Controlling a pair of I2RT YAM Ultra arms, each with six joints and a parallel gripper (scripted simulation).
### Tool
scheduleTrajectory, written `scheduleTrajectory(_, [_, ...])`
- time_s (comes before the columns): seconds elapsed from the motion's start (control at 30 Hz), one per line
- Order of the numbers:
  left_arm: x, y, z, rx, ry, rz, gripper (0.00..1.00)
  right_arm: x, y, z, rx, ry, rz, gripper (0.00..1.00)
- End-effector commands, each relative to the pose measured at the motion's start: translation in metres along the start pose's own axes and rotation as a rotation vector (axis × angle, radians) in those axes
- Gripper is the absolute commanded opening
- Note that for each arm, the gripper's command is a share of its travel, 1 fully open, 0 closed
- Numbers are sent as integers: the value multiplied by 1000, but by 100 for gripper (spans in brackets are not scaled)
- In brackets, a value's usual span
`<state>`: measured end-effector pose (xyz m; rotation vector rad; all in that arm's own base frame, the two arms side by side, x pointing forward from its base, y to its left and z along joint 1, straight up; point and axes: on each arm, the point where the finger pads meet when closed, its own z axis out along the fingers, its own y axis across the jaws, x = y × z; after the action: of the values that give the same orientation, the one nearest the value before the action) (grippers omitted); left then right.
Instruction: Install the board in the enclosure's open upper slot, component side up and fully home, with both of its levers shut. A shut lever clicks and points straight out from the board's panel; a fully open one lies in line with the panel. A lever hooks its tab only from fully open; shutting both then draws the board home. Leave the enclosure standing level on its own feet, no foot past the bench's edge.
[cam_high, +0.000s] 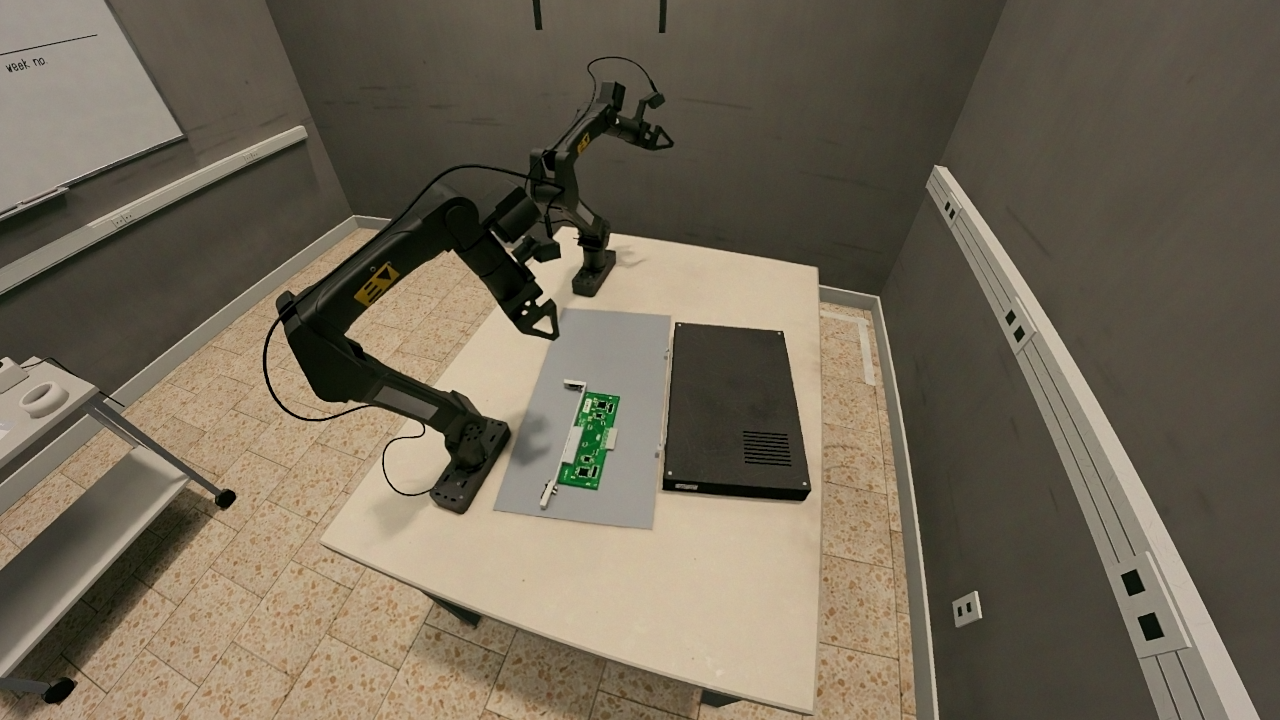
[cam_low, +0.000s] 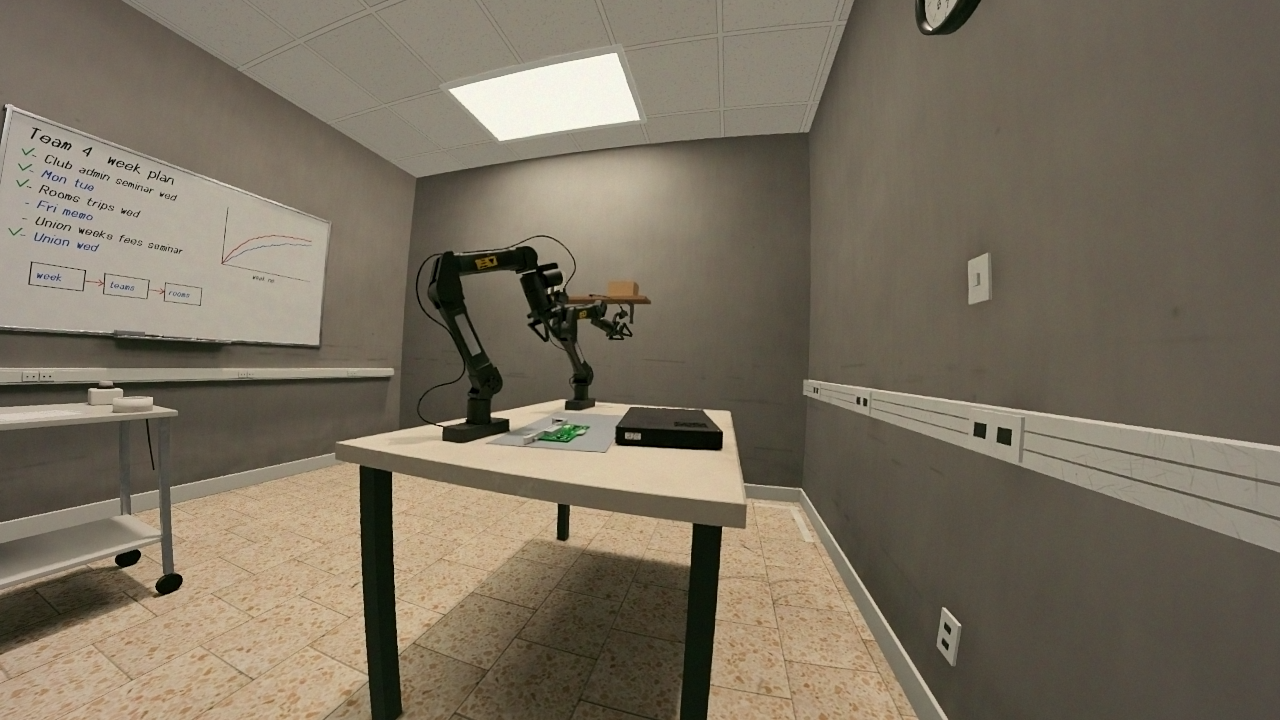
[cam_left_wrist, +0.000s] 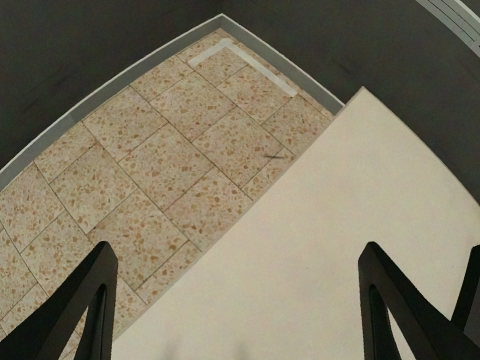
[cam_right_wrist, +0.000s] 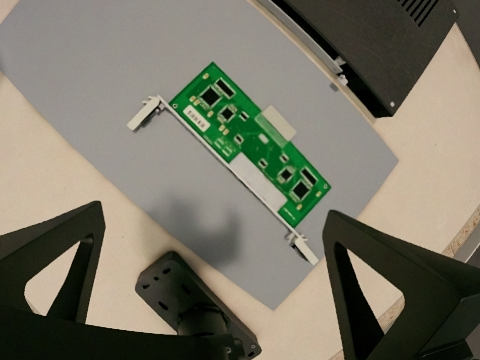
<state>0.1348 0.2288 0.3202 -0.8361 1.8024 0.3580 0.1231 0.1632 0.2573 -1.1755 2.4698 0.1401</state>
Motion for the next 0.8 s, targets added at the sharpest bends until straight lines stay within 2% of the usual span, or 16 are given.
scheduleTrajectory(0.0, [-2,0,-1,-1,-5,4,100,-2,0,-2,-1,-10,1,100])
scheduleTrajectory(0.57, [-2,0,-1,-1,-5,4,100,-2,0,-2,-1,-10,1,100])
scheduleTrajectory(0.7, [-3,1,4,-7,-16,15,100,-10,5,7,-34,-22,-72,55])
scheduleTrajectory(0.73, [-4,0,5,-4,-20,23,100,-12,7,10,-44,-27,-103,47])
scheduleTrajectory(0.77, [-4,-1,9,4,-18,29,100,-15,7,15,-54,-27,-135,47])
